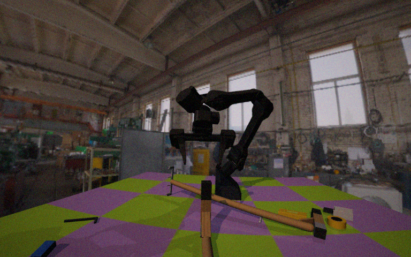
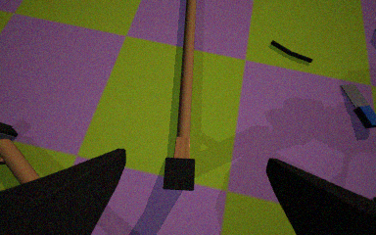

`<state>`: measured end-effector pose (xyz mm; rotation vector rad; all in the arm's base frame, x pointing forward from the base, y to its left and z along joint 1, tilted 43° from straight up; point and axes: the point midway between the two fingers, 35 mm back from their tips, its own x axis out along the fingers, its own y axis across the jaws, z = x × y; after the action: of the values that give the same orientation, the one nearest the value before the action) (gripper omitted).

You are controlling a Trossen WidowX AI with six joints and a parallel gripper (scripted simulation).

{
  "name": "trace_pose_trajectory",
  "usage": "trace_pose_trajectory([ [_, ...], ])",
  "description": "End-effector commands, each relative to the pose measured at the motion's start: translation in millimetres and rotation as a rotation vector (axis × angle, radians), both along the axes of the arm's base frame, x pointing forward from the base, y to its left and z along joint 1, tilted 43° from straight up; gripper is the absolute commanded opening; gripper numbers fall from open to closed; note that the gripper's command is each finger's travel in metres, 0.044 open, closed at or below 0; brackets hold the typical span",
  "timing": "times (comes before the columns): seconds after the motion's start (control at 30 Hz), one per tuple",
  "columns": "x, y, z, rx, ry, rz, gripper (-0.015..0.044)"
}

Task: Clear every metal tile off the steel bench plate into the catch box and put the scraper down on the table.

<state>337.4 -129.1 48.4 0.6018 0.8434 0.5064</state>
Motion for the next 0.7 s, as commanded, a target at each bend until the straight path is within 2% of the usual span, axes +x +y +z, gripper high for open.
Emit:
trace_pose_trajectory([
  [0.0,-9,2,1,-0.001,-0.018,-0.007,0.0440],
  [0.4,-40,7,0,0.000,-0.054,-0.042,0.0440],
  [0.67,-40,16,-11,0.000,-0.056,-0.043,0.0440],
])
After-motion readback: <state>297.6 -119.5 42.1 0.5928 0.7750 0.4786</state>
